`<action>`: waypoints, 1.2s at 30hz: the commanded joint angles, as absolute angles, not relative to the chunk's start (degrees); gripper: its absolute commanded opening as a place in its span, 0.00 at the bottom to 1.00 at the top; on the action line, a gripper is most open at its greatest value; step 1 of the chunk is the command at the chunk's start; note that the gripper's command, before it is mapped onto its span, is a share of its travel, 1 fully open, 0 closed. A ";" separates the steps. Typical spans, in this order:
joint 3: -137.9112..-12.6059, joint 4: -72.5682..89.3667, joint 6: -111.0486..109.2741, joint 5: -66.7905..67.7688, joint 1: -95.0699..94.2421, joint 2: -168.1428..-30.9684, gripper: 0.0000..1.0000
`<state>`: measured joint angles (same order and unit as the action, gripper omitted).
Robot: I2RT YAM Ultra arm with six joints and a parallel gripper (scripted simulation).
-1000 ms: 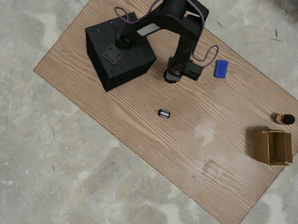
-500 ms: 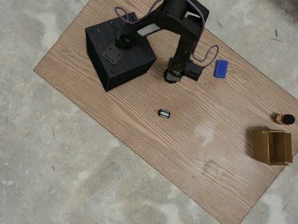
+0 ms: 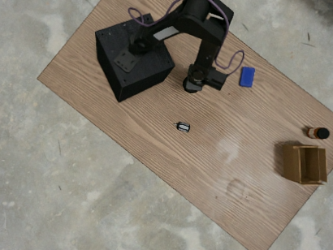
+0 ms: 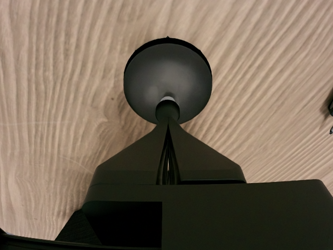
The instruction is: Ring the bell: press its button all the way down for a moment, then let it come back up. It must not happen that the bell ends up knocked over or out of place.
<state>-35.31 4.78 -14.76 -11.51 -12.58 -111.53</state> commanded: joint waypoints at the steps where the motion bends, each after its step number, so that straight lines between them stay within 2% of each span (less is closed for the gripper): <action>1: -36.84 3.95 -14.33 -11.33 -12.73 -111.14 0.00; 36: -37.06 4.16 -14.15 -11.31 -12.95 -111.58 0.00</action>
